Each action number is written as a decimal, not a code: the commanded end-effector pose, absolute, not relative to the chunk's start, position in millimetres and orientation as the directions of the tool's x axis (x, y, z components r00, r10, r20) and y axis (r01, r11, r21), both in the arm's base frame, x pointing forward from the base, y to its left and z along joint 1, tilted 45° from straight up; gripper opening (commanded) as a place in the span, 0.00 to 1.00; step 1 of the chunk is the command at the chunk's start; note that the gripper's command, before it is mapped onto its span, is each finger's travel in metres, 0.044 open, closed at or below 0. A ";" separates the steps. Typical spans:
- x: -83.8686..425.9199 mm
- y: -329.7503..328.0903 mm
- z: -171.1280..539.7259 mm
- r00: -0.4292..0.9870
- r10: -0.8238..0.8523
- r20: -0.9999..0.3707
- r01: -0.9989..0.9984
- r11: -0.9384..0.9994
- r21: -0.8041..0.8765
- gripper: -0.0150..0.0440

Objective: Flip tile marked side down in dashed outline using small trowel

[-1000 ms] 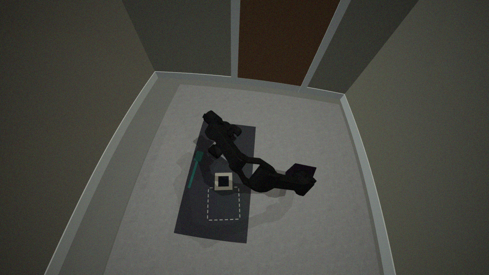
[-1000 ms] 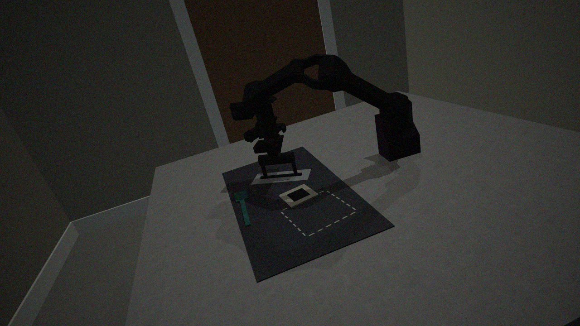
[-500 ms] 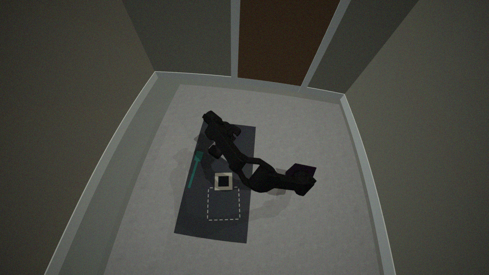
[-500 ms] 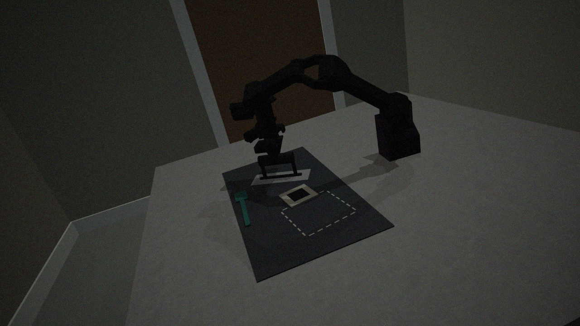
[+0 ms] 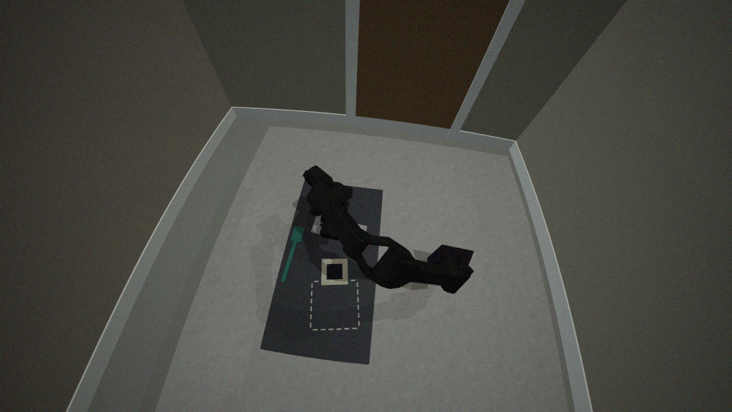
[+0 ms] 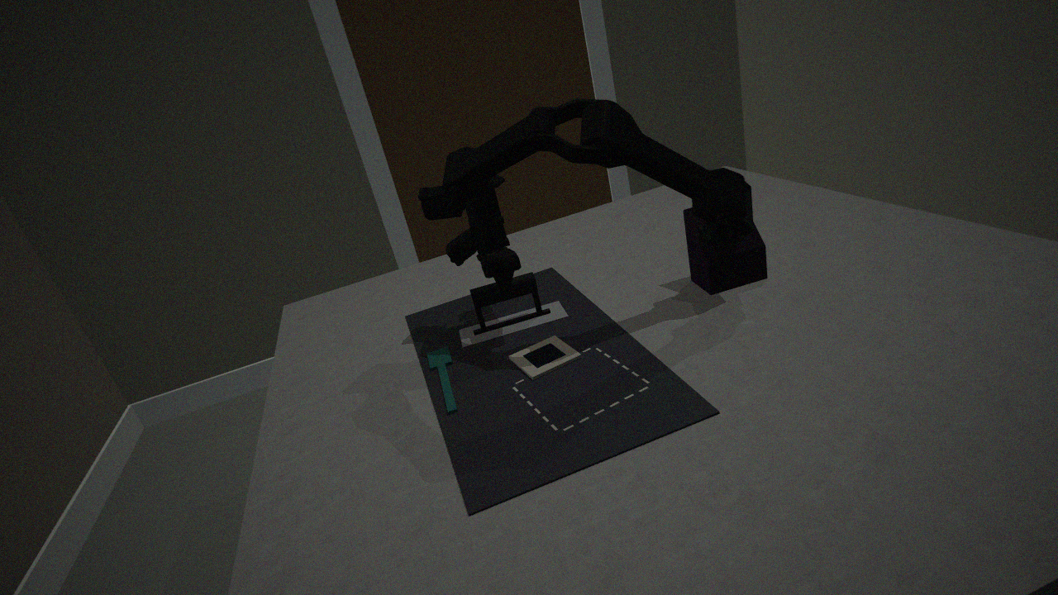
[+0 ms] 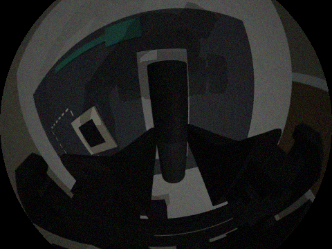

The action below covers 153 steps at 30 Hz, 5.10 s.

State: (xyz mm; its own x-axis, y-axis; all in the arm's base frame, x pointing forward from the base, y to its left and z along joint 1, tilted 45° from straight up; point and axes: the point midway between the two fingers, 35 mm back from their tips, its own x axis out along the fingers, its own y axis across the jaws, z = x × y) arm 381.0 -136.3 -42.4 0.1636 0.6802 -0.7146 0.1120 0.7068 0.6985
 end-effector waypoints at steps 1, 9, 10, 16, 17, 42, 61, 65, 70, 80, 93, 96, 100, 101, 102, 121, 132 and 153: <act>381.6 -135.2 -43.2 0.162 0.680 -0.715 -0.023 0.727 0.686 0.47; 381.6 -135.2 -43.2 0.162 0.680 -0.715 -0.257 0.728 0.635 0.47; 381.6 -135.2 -43.2 0.162 0.680 -0.715 -0.286 0.726 0.626 0.47; 381.6 -135.2 -43.2 0.162 0.680 -0.715 -0.450 0.696 0.560 0.47; 381.6 -135.2 -43.2 0.162 0.680 -0.715 -0.476 0.688 0.547 0.47; 381.6 -135.2 -43.2 0.162 0.680 -0.715 -0.588 0.648 0.483 0.71; 371.3 -164.7 -10.1 0.161 0.681 -0.715 -0.605 0.640 0.473 0.71; 371.3 -164.7 -10.1 0.161 0.681 -0.715 -0.605 0.640 0.473 0.71; 372.0 -163.2 -11.9 0.162 0.681 -0.715 -0.602 0.642 0.475 0.71; 376.3 -152.9 -23.9 0.162 0.680 -0.715 -0.583 0.651 0.487 0.71; 380.7 -138.9 -39.1 0.162 0.680 -0.715 -0.557 0.661 0.502 0.71; 381.5 -135.8 -42.3 0.162 0.680 -0.715 -0.552 0.663 0.506 0.71; 381.7 -135.0 -43.0 0.162 0.680 -0.715 -0.551 0.664 0.507 0.62; 381.7 -135.0 -43.0 0.162 0.680 -0.715 -0.551 0.664 0.507 0.58; 381.7 -135.0 -43.0 0.162 0.680 -0.715 -0.551 0.664 0.507 0.53; 381.7 -135.0 -43.0 0.162 0.680 -0.715 -0.551 0.664 0.507 0.47; 381.7 -135.0 -43.1 0.162 0.680 -0.715 -0.673 0.606 0.424 0.47; 381.7 -135.0 -43.1 0.162 0.680 -0.715 -0.908 0.386 0.162 0.47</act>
State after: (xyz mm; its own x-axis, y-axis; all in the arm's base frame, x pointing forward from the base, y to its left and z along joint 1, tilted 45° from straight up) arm 381.5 -135.4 -42.1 0.1620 0.6798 -0.7153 -0.8979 0.4022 0.1788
